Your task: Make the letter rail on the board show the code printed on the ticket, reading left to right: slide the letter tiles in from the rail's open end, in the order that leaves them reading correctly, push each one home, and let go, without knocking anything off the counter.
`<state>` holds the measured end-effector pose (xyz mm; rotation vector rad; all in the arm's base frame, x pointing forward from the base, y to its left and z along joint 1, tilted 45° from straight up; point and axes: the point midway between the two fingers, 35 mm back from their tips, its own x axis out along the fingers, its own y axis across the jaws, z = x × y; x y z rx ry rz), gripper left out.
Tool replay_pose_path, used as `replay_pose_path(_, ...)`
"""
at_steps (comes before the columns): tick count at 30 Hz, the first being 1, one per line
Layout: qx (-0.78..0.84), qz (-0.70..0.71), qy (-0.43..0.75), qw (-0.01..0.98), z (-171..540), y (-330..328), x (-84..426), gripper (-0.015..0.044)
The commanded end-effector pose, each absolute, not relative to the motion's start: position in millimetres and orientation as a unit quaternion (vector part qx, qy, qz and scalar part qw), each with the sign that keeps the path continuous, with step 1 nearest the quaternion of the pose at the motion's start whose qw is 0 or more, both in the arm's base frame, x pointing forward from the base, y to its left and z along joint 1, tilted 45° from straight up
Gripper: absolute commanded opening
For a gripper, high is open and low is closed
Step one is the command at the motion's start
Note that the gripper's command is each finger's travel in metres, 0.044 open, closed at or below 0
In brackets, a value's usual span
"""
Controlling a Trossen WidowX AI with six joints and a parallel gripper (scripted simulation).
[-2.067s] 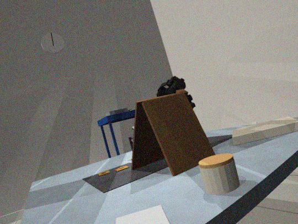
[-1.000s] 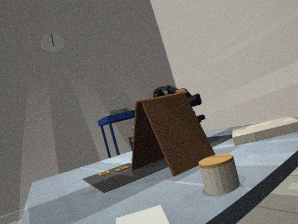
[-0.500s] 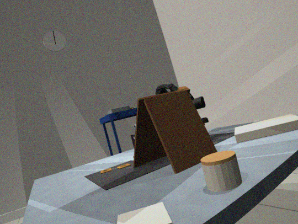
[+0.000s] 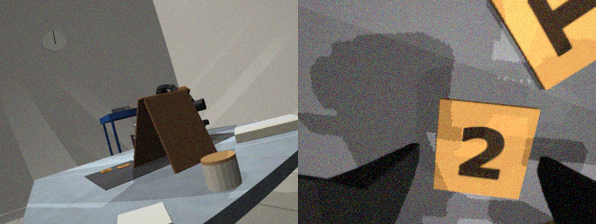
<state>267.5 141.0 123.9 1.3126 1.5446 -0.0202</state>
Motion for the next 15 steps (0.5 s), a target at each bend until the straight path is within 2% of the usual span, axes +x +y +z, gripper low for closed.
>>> replay_pose_path(1, 0.55, -0.013, 0.648, 0.526, 117.3, 145.2, 267.5, 0.034)
replay_pose_path(13, 0.55, -0.013, 0.648, 0.526, 117.1, 145.4, 267.6, 0.034)
replay_pose_path(15, 0.55, -0.013, 0.648, 0.526, 117.1, 145.4, 267.6, 0.0307)
